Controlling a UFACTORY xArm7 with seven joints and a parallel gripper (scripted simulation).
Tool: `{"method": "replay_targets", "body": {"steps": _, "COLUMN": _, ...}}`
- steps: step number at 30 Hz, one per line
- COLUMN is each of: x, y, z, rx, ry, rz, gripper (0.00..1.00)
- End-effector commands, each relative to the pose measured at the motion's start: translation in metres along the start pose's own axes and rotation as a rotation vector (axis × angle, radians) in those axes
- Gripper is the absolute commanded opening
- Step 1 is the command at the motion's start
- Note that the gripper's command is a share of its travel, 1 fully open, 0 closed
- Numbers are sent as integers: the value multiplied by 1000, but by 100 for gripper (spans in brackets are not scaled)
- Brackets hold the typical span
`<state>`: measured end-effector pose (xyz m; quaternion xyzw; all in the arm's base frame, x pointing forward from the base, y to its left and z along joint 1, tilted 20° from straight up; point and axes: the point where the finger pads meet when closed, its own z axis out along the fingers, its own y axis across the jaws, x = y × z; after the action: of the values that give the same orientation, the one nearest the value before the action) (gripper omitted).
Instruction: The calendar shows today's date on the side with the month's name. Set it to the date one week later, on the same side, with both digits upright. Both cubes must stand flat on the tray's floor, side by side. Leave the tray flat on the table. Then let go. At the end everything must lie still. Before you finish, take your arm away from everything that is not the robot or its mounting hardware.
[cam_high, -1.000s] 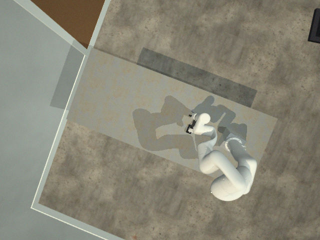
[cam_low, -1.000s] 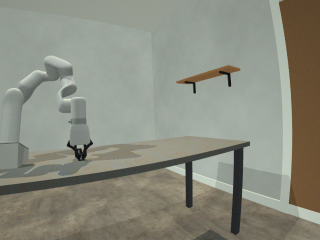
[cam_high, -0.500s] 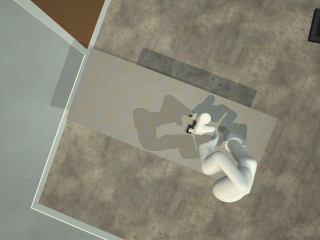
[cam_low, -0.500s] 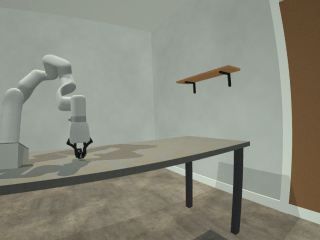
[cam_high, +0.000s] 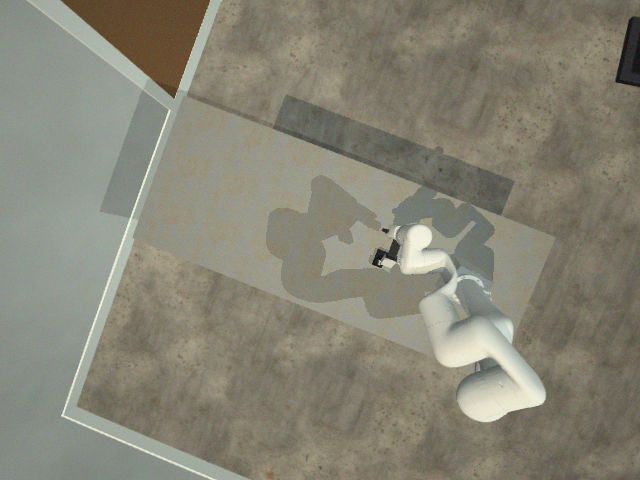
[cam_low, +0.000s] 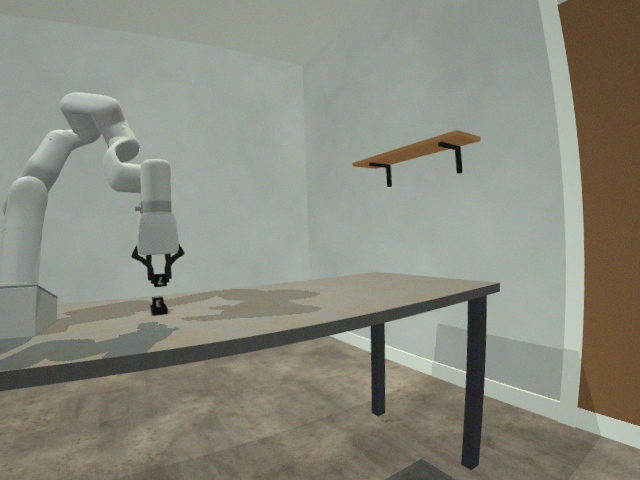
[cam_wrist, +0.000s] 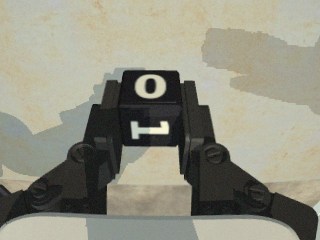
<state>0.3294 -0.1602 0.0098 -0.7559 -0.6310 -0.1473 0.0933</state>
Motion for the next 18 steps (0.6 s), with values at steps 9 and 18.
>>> {"method": "replay_targets", "body": {"steps": 9, "x": 1, "y": 0, "z": -14, "rx": 6, "ry": -6, "rz": 1, "gripper": 27}}
{"method": "replay_targets", "body": {"steps": 18, "x": 66, "y": 3, "z": -22, "rx": 12, "ry": -13, "rz": 7, "gripper": 27}}
